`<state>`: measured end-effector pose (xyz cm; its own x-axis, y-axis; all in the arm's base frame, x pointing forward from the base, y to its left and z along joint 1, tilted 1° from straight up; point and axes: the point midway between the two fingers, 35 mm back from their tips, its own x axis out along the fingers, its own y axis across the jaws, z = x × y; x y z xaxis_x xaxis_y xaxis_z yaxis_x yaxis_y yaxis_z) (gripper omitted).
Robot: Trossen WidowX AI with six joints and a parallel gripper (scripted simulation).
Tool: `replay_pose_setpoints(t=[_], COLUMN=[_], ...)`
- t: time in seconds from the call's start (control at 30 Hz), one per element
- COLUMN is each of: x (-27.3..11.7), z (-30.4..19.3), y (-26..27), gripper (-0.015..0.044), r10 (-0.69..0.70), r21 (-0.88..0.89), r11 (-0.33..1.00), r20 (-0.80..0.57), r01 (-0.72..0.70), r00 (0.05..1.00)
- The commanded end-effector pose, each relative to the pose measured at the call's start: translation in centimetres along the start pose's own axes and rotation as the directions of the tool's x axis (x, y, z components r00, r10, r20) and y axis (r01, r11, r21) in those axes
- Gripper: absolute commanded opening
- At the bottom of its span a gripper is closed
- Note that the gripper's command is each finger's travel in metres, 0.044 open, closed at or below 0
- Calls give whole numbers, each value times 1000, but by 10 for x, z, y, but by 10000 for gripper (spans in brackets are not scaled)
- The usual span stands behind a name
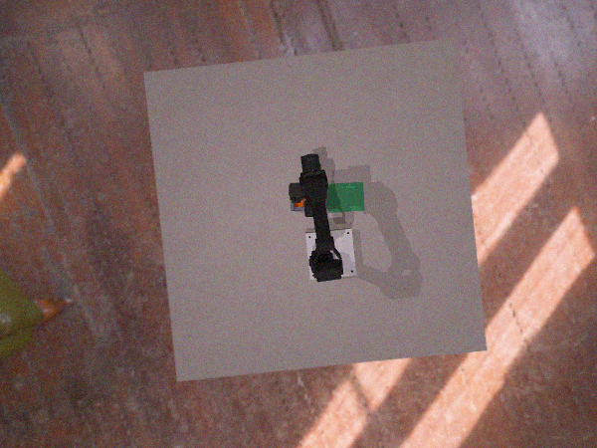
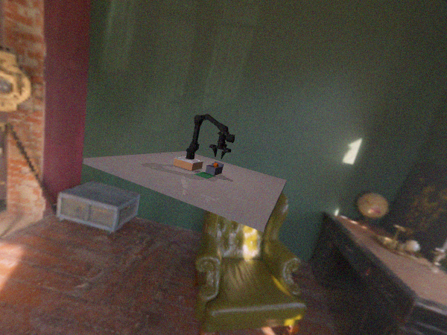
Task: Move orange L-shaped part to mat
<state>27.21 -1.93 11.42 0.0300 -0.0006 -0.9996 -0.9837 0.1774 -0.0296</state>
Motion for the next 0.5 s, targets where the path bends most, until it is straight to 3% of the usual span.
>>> replay_pose_setpoints(t=[0.0,0.47], x=[13,39], z=[-1,-2], y=[2,2], gripper=[280,280], r10=[9,9], r21=[-18,-18], r11=[1000,1000], r20=[-5,-5], r01=[-9,-10], r00=[1000,1000])
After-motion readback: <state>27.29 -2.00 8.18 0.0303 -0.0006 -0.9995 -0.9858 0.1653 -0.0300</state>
